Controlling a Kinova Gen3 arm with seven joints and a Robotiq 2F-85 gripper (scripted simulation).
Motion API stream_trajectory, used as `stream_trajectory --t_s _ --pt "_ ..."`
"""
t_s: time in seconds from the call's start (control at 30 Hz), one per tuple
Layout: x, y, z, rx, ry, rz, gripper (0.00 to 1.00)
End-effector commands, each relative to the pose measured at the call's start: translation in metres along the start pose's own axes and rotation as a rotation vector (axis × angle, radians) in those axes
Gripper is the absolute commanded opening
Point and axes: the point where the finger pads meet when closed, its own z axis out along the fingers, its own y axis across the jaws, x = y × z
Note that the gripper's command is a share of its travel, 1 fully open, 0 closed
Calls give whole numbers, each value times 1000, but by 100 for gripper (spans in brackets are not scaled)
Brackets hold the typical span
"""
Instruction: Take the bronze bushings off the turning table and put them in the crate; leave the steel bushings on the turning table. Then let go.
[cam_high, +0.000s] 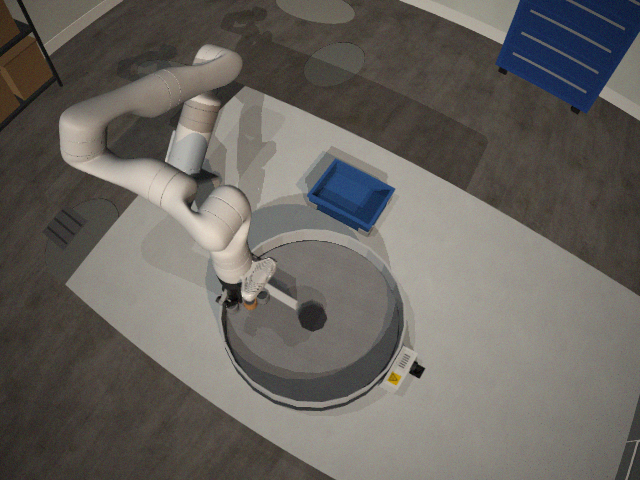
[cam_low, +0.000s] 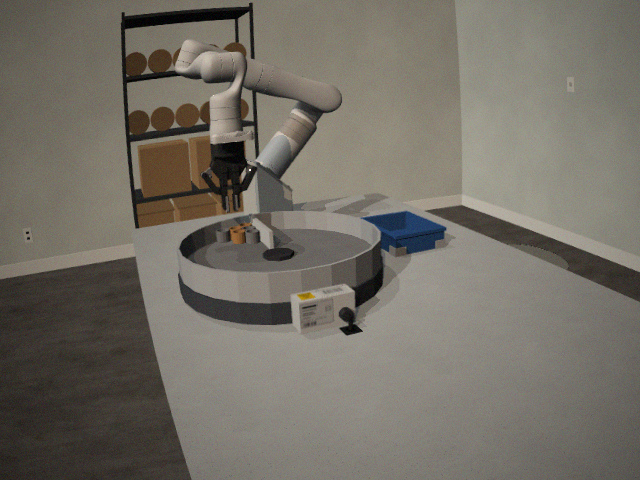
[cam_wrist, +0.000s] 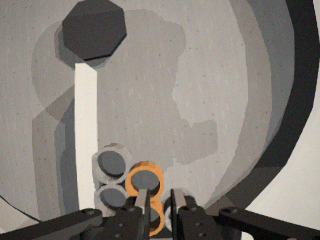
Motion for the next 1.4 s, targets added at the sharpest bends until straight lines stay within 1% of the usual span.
stream_trajectory --t_s 0.0,0.07,0.47,0.63,1.03,1.2,1.37 --pt "0 -1 7 2 -1 -1 14" --pt "0 -1 13 2 -1 -1 14" --pt "0 -1 13 2 -1 -1 14" --pt "0 -1 27 2 -2 -2 14" --pt "0 -1 27 2 -2 -2 14" --pt "0 -1 42 2 -2 -2 14" --pt "0 -1 42 2 -2 -2 14"
